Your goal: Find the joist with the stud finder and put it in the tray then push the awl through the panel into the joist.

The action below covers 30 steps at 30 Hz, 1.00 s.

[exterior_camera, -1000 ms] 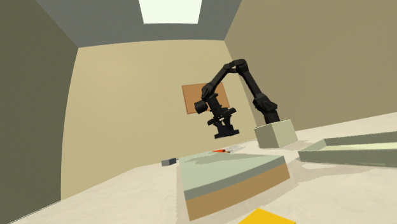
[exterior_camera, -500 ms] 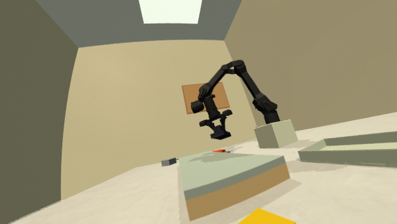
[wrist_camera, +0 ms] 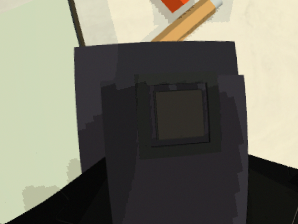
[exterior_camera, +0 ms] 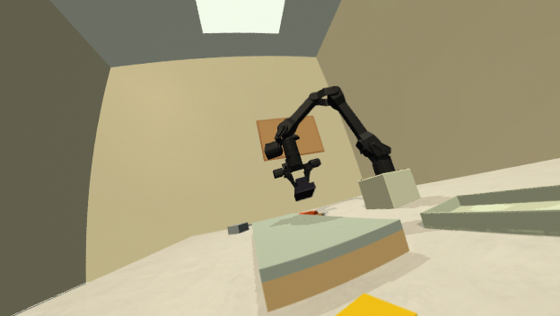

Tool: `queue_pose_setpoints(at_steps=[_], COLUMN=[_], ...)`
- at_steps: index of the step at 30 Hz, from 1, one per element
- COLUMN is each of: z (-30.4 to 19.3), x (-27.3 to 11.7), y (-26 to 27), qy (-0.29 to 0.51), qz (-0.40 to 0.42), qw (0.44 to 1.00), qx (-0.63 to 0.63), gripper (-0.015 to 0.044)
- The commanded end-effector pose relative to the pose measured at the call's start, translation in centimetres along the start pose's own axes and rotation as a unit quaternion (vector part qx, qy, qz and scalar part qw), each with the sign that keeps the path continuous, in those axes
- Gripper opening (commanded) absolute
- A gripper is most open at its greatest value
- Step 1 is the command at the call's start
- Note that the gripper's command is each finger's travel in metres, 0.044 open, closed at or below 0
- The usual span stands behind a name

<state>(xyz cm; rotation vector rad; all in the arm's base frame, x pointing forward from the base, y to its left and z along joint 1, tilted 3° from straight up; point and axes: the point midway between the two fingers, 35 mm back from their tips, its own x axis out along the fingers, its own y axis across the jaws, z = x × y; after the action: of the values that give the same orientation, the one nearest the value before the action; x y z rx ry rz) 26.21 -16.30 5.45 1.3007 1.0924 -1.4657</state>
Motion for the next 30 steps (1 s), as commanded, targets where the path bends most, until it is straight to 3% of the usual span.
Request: queue_pose_setpoints(at_steps=[1,15,30], z=[0.1,0.6,1.2], x=[-0.3,-0.8,-1.4], y=[1.1,4.1,7.4], qy=[0.003,-0.004,-0.037], qz=[0.018,0.065,0.108], qw=[0.998,0.953,0.842], qx=[-0.064,-0.297,-0.528], gripper=[0.0,0.0,0.0])
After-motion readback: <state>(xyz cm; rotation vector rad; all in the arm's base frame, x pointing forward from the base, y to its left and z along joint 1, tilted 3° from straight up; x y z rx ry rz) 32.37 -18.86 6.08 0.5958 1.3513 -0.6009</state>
